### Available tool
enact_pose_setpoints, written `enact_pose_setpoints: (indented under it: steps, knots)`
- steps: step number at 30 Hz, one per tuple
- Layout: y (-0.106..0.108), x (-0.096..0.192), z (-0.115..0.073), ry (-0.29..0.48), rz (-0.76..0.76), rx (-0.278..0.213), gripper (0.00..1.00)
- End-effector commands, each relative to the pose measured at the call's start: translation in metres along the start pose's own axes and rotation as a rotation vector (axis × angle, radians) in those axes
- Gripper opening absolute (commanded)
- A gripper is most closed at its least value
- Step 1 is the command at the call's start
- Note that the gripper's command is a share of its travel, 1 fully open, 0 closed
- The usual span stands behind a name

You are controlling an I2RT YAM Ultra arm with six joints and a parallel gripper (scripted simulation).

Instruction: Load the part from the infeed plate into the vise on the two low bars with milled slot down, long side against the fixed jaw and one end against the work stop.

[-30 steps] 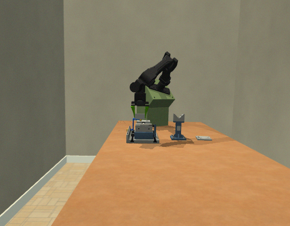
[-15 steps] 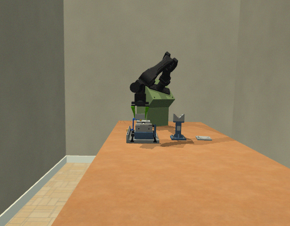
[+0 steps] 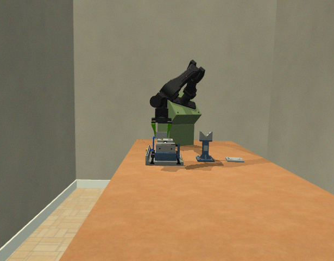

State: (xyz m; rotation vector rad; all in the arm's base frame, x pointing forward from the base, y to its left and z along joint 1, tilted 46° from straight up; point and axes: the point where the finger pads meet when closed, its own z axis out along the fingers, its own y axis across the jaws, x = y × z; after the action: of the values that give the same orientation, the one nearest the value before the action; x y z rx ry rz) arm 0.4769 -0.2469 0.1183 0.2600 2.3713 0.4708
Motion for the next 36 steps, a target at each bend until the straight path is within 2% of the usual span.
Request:
enact_pose_setpoints:
  steps: [1,36]
  knots:
    - [-0.0014,-0.0081,-0.0137,-0.030,-0.004,0.022,0.00]
    - [-0.0004,-0.0107,-0.0136,-0.039,-0.008,0.024,0.00]
